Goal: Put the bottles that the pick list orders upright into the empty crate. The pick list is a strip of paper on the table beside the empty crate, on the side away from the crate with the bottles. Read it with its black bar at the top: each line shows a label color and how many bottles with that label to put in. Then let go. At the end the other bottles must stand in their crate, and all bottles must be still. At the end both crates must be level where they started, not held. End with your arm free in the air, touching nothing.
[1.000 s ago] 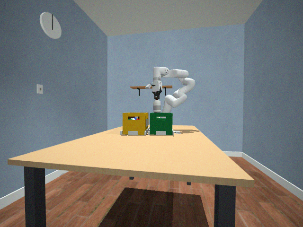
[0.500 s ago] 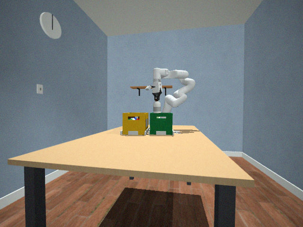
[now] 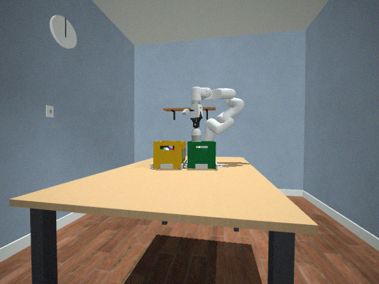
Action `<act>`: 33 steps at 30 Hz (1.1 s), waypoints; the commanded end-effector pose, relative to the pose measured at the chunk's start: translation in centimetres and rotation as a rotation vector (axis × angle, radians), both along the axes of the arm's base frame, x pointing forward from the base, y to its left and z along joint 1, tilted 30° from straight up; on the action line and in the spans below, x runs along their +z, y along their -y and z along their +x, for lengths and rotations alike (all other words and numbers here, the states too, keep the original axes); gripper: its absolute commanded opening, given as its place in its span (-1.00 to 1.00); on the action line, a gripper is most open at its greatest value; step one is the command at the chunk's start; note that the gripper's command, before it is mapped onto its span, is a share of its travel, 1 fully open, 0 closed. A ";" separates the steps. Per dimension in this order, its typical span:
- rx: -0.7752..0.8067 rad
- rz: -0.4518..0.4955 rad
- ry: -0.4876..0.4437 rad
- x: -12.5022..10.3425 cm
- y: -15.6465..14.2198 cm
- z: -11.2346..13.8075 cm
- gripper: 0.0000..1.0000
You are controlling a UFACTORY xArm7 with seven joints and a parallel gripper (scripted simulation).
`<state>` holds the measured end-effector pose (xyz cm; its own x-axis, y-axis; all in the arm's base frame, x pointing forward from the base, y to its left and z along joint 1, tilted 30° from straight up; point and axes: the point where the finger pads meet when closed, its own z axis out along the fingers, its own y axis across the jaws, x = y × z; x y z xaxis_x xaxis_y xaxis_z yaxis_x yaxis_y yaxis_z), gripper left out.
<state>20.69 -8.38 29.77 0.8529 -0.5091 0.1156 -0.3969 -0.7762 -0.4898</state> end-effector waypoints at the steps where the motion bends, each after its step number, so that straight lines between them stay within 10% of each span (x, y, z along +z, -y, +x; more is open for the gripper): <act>1: -0.002 -0.002 0.003 -0.2 -0.1 0.2 -1.00; 33: -0.001 -0.002 0.003 -2.7 -1.1 1.2 -1.00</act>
